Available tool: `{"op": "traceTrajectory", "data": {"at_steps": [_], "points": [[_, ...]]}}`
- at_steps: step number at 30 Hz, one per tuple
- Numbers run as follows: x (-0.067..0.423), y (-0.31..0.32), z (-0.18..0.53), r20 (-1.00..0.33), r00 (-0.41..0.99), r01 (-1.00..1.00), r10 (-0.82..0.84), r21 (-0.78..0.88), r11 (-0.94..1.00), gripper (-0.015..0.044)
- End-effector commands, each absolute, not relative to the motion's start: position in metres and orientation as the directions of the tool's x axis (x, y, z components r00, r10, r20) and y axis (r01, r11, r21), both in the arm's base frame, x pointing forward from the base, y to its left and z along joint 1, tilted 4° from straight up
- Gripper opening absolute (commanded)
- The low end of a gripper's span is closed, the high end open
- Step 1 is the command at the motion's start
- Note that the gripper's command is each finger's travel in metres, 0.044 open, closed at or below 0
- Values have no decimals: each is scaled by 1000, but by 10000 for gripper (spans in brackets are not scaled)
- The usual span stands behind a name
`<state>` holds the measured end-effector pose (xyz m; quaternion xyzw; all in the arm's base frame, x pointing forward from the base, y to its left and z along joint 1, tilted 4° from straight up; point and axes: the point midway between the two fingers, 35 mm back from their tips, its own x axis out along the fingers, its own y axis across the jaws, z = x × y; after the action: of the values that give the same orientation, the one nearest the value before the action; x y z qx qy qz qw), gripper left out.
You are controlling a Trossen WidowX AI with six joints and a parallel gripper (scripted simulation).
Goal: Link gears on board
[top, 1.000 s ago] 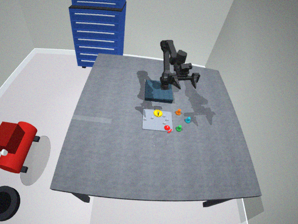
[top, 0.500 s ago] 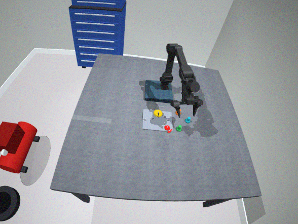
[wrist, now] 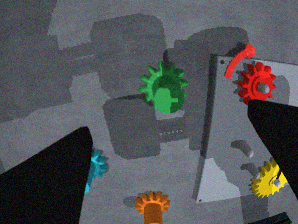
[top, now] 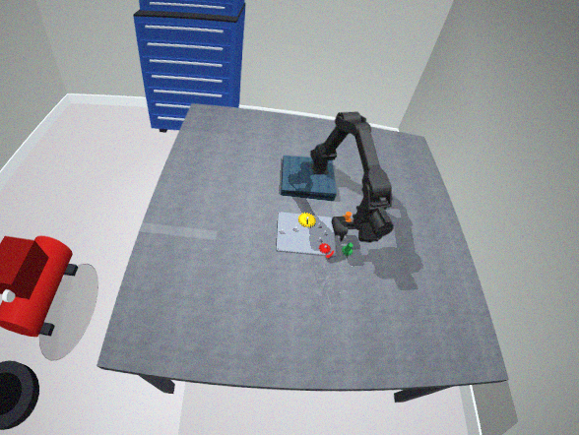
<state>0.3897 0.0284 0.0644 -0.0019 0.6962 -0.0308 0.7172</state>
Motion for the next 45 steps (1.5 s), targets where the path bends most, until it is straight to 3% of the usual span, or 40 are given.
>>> {"op": "traceTrajectory", "data": {"at_steps": [1,41,45], "points": [[390,27,62,-998,-1,46,-58,-58,997,440],[391,24,20,-998,-1,46,-59,-59,997,440],[391,24,20,-998,-1,46,-59,-59,997,335]]}}
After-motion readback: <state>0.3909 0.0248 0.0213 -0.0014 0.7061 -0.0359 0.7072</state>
